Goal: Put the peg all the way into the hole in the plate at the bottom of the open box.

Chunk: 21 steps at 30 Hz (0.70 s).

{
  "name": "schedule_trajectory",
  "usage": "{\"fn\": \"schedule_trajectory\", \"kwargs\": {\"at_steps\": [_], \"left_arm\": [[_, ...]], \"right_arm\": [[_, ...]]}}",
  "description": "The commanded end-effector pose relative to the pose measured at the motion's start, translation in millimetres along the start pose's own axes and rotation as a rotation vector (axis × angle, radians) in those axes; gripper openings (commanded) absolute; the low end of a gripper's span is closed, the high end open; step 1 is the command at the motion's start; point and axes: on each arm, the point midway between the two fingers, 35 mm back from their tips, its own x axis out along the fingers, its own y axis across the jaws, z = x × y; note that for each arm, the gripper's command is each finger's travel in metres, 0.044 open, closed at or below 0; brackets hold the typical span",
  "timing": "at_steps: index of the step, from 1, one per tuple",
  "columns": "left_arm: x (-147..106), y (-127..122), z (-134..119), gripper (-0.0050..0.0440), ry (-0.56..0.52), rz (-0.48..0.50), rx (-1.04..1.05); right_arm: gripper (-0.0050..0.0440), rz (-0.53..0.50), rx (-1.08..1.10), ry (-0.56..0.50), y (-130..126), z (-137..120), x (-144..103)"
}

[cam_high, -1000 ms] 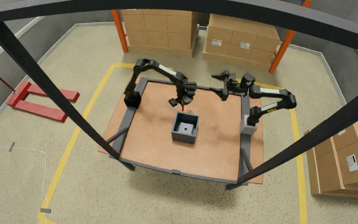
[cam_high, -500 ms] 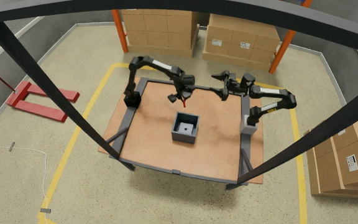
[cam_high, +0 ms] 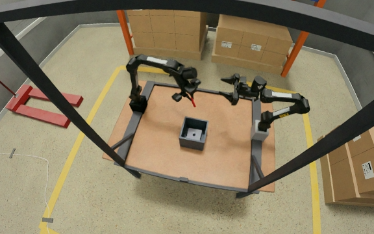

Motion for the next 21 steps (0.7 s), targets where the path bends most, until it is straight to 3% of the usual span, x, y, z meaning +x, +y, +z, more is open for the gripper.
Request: {"fn": "schedule_trajectory", "kwargs": {"at_steps": [1,13,16,21], "left_arm": [[-2.3,1.9,14.1,-0.0050,-0.003,0.013,-0.063],[44.6,-46.4,58.3,-0.0050,0.140,0.004,-0.450],[42.1,-45.0,54.8,-0.0050,0.143,0.006,-0.450],[62.2,-68.3,73.5,-0.0050,0.179,0.026,-0.579]], "right_arm": [[0.0440,-0.001,0.002,-0.030,-0.6,13.2,-0.3],[0.0440,-0.001,0.002,-0.030,-0.6,13.2,-0.3],[0.0440,-0.001,0.002,-0.030,-0.6,13.2,-0.3],[0.0440,-0.001,0.002,-0.030,-0.6,13.2,-0.3]]}}
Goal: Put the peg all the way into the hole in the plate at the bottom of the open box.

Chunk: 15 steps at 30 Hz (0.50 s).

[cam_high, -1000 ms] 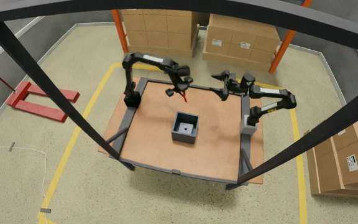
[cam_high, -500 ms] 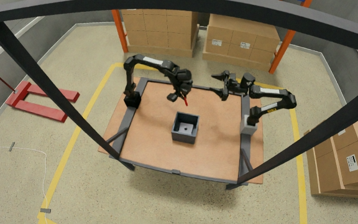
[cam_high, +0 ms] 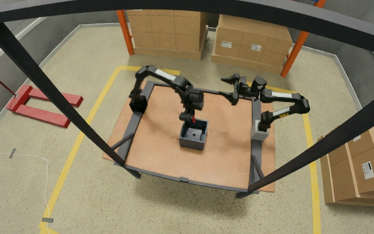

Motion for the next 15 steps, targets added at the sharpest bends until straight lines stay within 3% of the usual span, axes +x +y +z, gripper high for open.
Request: {"fn": "schedule_trajectory", "kwargs": {"at_steps": [1,4,7,13,15], "left_arm": [[3.7,-25.4,6.5,-0.0050,0.020,0.015,-0.094],[14.3,-43.2,5.3,-0.0050,0.046,0.039,-0.182],[53.1,-33.9,8.9,-0.0050,0.101,0.054,-0.159],[58.1,-38.7,10.7,-0.0050,0.103,0.044,-0.145],[49.0,-39.6,10.6,-0.0050,0.091,0.040,-0.143]], "right_arm": [[0.0440,-0.001,0.002,-0.030,-0.6,13.2,-0.3],[0.0440,-0.001,0.002,-0.030,-0.6,13.2,-0.3],[0.0440,-0.001,0.002,-0.030,-0.6,13.2,-0.3],[0.0440,-0.001,0.002,-0.030,-0.6,13.2,-0.3],[0.0440,-0.001,0.002,-0.030,-0.6,13.2,-0.3]]}}
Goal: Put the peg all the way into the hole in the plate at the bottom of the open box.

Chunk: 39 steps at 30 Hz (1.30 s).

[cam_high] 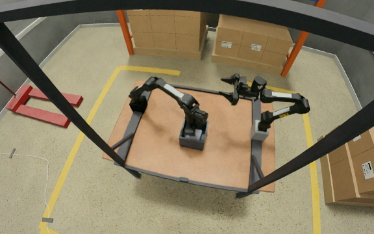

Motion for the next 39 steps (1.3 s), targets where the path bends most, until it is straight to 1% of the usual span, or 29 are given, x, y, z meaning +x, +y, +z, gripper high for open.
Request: {"fn": "schedule_trajectory", "kwargs": {"at_steps": [1,2,3,5,6,13,14,16,17,23,30,31,32,39], "left_arm": [[-28.5,-4.9,9.7,-0.0050,-0.063,-0.029,0.004],[-18.2,-5.1,9.3,-0.0050,-0.046,-0.020,0.005],[-30.7,-5.9,13.0,-0.0050,-0.081,-0.031,0.004],[-28.2,-5.3,11.1,-0.0050,-0.072,-0.028,0.005],[-33.4,-5.0,11.3,-0.0050,-0.085,-0.031,0.004],[-32.1,-3.5,10.3,-0.0050,-0.082,-0.029,0.002],[-28.6,-3.8,9.8,-0.0050,-0.077,-0.028,0.003],[-29.1,-3.8,9.9,-0.0050,-0.083,-0.030,0.002],[-22.4,-3.9,8.9,-0.0050,-0.072,-0.026,0.003],[-22.9,-4.2,9.5,-0.0050,-0.086,-0.030,0.002],[-17.6,-4.4,8.6,-0.0050,-0.086,-0.031,0.003],[-11.8,-4.7,7.9,-0.0050,-0.077,-0.027,0.004],[-15.4,-4.6,8.3,-0.0050,-0.086,-0.030,0.003],[-8.1,-5.1,7.4,-0.0050,-0.086,-0.030,0.004]], "right_arm": [[0.0440,-0.001,0.002,-0.030,-0.6,13.2,-0.3],[0.0440,-0.001,0.002,-0.030,-0.6,13.2,-0.3],[0.0440,-0.001,0.002,-0.030,-0.6,13.2,-0.3],[0.0440,-0.001,0.002,-0.030,-0.6,13.2,-0.3],[0.0440,-0.001,0.002,-0.030,-0.6,13.2,-0.3],[0.0440,-0.001,0.002,-0.030,-0.6,13.2,-0.3],[0.0440,-0.001,0.002,-0.030,-0.6,13.2,-0.3],[0.0440,-0.001,0.002,-0.030,-0.6,13.2,-0.3],[0.0440,-0.001,0.002,-0.030,-0.6,13.2,-0.3],[0.0440,-0.001,0.002,-0.030,-0.6,13.2,-0.3],[0.0440,-0.001,0.002,-0.030,-0.6,13.2,-0.3],[0.0440,-0.001,0.002,-0.030,-0.6,13.2,-0.3],[0.0440,-0.001,0.002,-0.030,-0.6,13.2,-0.3],[0.0440,-0.001,0.002,-0.030,-0.6,13.2,-0.3]]}}
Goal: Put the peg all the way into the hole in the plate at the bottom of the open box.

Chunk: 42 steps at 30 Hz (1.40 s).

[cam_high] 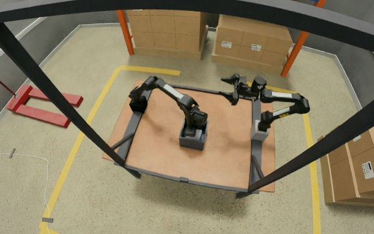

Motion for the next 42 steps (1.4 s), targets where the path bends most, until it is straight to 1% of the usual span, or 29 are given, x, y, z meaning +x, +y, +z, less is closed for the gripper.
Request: {"fn": "schedule_trajectory", "kwargs": {"at_steps": [1,11,13,15,17,18,19,22,23,29,30,31,32,35,39,42], "left_arm": [[-15.3,-1.0,3.9,-0.0050,-0.041,-0.013,0.003],[-7.6,-1.4,2.5,-0.0050,-0.046,-0.016,0.003],[6.5,-1.2,-1.2,-0.0050,-0.022,-0.007,0.005],[11.9,-1.2,-2.6,-0.0050,-0.015,-0.005,0.005],[4.8,-2.4,2.2,-0.0050,-0.029,-0.010,0.004],[-8.1,-3.3,6.9,-0.0050,-0.057,-0.022,0.002],[-11.3,-3.3,7.6,-0.0050,-0.064,-0.024,0.001],[-4.8,-3.2,5.7,-0.0050,-0.049,-0.019,0.002],[-3.4,-1.7,1.7,-0.0050,-0.040,-0.015,0.003],[0.3,-1.4,-0.2,-0.0050,-0.029,-0.012,0.004],[-4.9,-1.8,1.7,-0.0050,-0.044,-0.017,0.003],[-4.8,-1.7,1.6,-0.0050,-0.044,-0.017,0.003],[0.9,-1.5,0.0,-0.0050,-0.030,-0.012,0.004],[-0.4,-2.1,1.9,-0.0050,-0.036,-0.015,0.003],[7.8,-1.4,-1.5,-0.0050,-0.021,-0.009,0.004],[6.3,-1.5,-1.0,-0.0050,-0.024,-0.010,0.004]], "right_arm": [[0.0440,-0.001,0.002,-0.030,-0.6,13.2,-0.3],[0.0440,-0.001,0.002,-0.030,-0.6,13.2,-0.3],[0.0440,-0.001,0.002,-0.030,-0.6,13.2,-0.3],[0.0440,-0.001,0.002,-0.030,-0.6,13.2,-0.3],[0.0440,-0.001,0.002,-0.030,-0.6,13.2,-0.3],[0.0440,-0.001,0.002,-0.030,-0.6,13.2,-0.3],[0.0440,-0.001,0.002,-0.030,-0.6,13.2,-0.3],[0.0440,-0.001,0.002,-0.030,-0.6,13.2,-0.3],[0.0440,-0.001,0.002,-0.030,-0.6,13.2,-0.3],[0.0440,-0.001,0.002,-0.030,-0.6,13.2,-0.3],[0.0440,-0.001,0.002,-0.030,-0.6,13.2,-0.3],[0.0440,-0.001,0.002,-0.030,-0.6,13.2,-0.3],[0.0440,-0.001,0.002,-0.030,-0.6,13.2,-0.3],[0.0440,-0.001,0.002,-0.030,-0.6,13.2,-0.3],[0.0440,-0.001,0.002,-0.030,-0.6,13.2,-0.3],[0.0440,-0.001,0.002,-0.030,-0.6,13.2,-0.3]]}}
